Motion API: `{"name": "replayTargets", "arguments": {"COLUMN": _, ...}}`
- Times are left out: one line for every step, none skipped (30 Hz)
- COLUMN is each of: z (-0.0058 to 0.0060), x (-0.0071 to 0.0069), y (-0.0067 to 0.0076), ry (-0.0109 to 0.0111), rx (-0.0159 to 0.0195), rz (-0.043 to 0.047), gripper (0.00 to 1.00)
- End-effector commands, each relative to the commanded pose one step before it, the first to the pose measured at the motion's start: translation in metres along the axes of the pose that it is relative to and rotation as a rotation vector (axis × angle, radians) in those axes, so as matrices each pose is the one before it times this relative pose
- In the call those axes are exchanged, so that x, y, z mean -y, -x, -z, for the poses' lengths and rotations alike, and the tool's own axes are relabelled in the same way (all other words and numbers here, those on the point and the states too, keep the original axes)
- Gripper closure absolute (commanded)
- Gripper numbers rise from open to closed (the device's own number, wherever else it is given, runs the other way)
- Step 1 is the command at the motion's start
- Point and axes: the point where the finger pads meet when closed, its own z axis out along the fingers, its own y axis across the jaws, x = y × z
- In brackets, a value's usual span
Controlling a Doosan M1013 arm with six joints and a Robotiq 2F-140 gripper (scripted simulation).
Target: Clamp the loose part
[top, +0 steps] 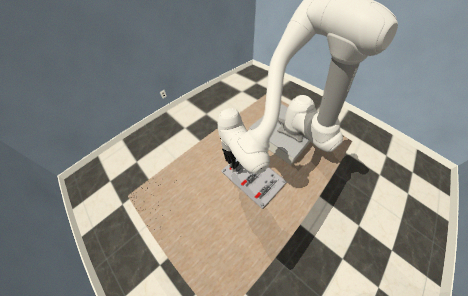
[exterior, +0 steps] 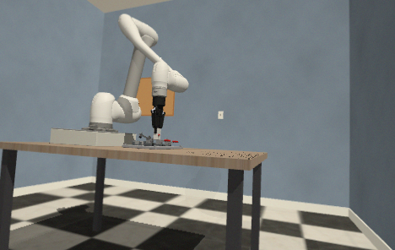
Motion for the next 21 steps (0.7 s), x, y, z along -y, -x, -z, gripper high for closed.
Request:
{"name": "replayTargets", "arguments": {"z": -0.00276, "x": 0.00004, "y": -0.00191, "ry": -0.00017, "rx": 0.00042, "rz": 0.00005, "gripper": 0.90}}
{"name": "replayTargets", "arguments": {"z": -0.00079, "x": 0.00000, "y": -0.00048, "ry": 0.00000, "rx": 0.00000, "rz": 0.00000, "gripper": 0.90}}
{"name": "replayTargets", "arguments": {"z": -0.00077, "x": 0.00000, "y": -0.00047, "ry": 0.00000, "rx": 0.00000, "rz": 0.00000, "gripper": 0.90}}
{"name": "replayTargets", "arguments": {"z": -0.00075, "x": 0.00000, "y": -0.00045, "ry": 0.00000, "rx": 0.00000, "rz": 0.00000, "gripper": 0.90}}
{"name": "replayTargets", "arguments": {"z": 0.00000, "x": 0.00000, "y": 0.00000, "ry": 0.00000, "rx": 0.00000, "rz": 0.00000, "gripper": 0.90}}
{"name": "replayTargets", "arguments": {"z": 0.00000, "x": 0.00000, "y": 0.00000, "ry": 0.00000, "rx": 0.00000, "rz": 0.00000, "gripper": 0.90}}
{"name": "replayTargets", "arguments": {"z": -0.00072, "x": 0.00000, "y": -0.00043, "ry": 0.00000, "rx": 0.00000, "rz": 0.00000, "gripper": 0.90}}
{"name": "replayTargets", "arguments": {"z": -0.00069, "x": 0.00000, "y": -0.00042, "ry": 0.00000, "rx": 0.00000, "rz": 0.00000, "gripper": 0.90}}
{"name": "replayTargets", "arguments": {"z": -0.00067, "x": 0.00000, "y": -0.00040, "ry": 0.00000, "rx": 0.00000, "rz": 0.00000, "gripper": 0.90}}
{"name": "replayTargets", "arguments": {"z": -0.00064, "x": 0.00000, "y": -0.00038, "ry": 0.00000, "rx": 0.00000, "rz": 0.00000, "gripper": 0.90}}
{"name": "replayTargets", "arguments": {"z": -0.00061, "x": 0.00000, "y": -0.00036, "ry": 0.00000, "rx": 0.00000, "rz": 0.00000, "gripper": 0.90}}
{"name": "replayTargets", "arguments": {"z": -0.00062, "x": 0.00000, "y": -0.00029, "ry": 0.00000, "rx": 0.00000, "rz": 0.00000, "gripper": 0.90}}
{"name": "replayTargets", "arguments": {"z": -0.00061, "x": 0.00000, "y": -0.00026, "ry": 0.00000, "rx": 0.00000, "rz": 0.00000, "gripper": 0.90}}
{"name": "replayTargets", "arguments": {"z": -0.00057, "x": 0.00000, "y": -0.00024, "ry": 0.00000, "rx": 0.00000, "rz": 0.00000, "gripper": 0.90}}
{"name": "replayTargets", "arguments": {"z": -0.00054, "x": 0.00000, "y": -0.00023, "ry": 0.00000, "rx": 0.00000, "rz": 0.00000, "gripper": 0.90}}
{"name": "replayTargets", "arguments": {"z": -0.00050, "x": 0.00000, "y": -0.00021, "ry": 0.00000, "rx": 0.00000, "rz": 0.00000, "gripper": 0.90}}
{"name": "replayTargets", "arguments": {"z": -0.00047, "x": 0.00000, "y": -0.00019, "ry": 0.00000, "rx": 0.00000, "rz": 0.00000, "gripper": 0.90}}
{"name": "replayTargets", "arguments": {"z": -0.00043, "x": 0.00000, "y": -0.00018, "ry": 0.00000, "rx": 0.00000, "rz": 0.00000, "gripper": 0.90}}
{"name": "replayTargets", "arguments": {"z": -0.00040, "x": 0.00000, "y": -0.00016, "ry": 0.00000, "rx": 0.00000, "rz": 0.00000, "gripper": 0.90}}
{"name": "replayTargets", "arguments": {"z": -0.00036, "x": 0.00000, "y": -0.00015, "ry": 0.00000, "rx": 0.00000, "rz": 0.00000, "gripper": 0.90}}
{"name": "replayTargets", "arguments": {"z": -0.00033, "x": 0.00000, "y": -0.00014, "ry": 0.00000, "rx": 0.00000, "rz": 0.00000, "gripper": 0.90}}
